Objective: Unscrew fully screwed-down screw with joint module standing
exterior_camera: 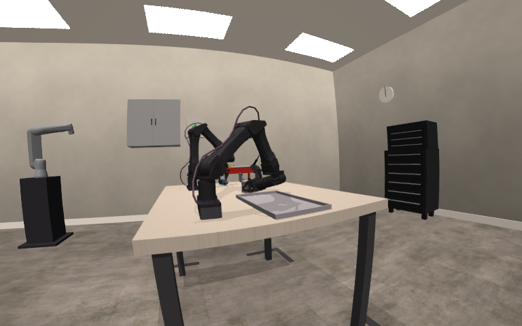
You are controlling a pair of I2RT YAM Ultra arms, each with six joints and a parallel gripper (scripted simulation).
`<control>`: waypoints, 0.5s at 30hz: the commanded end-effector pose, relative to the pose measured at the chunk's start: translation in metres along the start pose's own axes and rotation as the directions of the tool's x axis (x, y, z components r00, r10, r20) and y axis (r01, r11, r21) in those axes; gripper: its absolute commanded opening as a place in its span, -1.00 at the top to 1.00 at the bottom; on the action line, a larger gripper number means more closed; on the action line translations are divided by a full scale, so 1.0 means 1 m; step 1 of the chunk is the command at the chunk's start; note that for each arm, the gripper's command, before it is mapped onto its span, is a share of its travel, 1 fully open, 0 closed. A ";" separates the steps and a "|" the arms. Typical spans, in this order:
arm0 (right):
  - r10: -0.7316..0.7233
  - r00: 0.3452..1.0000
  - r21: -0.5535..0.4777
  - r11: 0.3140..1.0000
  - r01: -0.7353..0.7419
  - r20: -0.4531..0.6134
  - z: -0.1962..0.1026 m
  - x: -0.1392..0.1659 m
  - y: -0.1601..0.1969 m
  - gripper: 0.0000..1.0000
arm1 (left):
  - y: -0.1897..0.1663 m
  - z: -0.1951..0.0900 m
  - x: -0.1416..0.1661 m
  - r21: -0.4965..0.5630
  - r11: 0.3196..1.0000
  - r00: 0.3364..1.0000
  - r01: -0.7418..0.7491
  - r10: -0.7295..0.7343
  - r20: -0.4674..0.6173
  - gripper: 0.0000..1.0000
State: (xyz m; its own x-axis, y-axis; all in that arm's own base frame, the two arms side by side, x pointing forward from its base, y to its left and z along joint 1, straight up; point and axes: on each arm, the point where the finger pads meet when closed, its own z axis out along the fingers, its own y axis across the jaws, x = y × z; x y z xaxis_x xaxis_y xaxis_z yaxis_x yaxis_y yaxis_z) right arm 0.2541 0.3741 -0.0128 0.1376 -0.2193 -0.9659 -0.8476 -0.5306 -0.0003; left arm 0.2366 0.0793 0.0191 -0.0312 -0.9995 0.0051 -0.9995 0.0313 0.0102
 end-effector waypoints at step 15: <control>-0.026 0.999 -0.008 1.000 0.026 0.031 0.002 -0.012 -0.005 -0.17 | -0.004 0.003 -0.002 0.017 1.000 1.000 -0.007 0.007 0.011 0.17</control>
State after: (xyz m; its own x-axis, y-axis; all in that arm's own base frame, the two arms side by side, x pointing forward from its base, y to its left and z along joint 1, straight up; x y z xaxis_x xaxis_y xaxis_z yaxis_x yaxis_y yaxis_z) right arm 0.2541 0.3741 -0.0128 0.1376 -0.2193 -0.9659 -0.8476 -0.5306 -0.0003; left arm 0.2368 0.0796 0.0188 -0.0310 -0.9995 0.0036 -0.9995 0.0311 0.0087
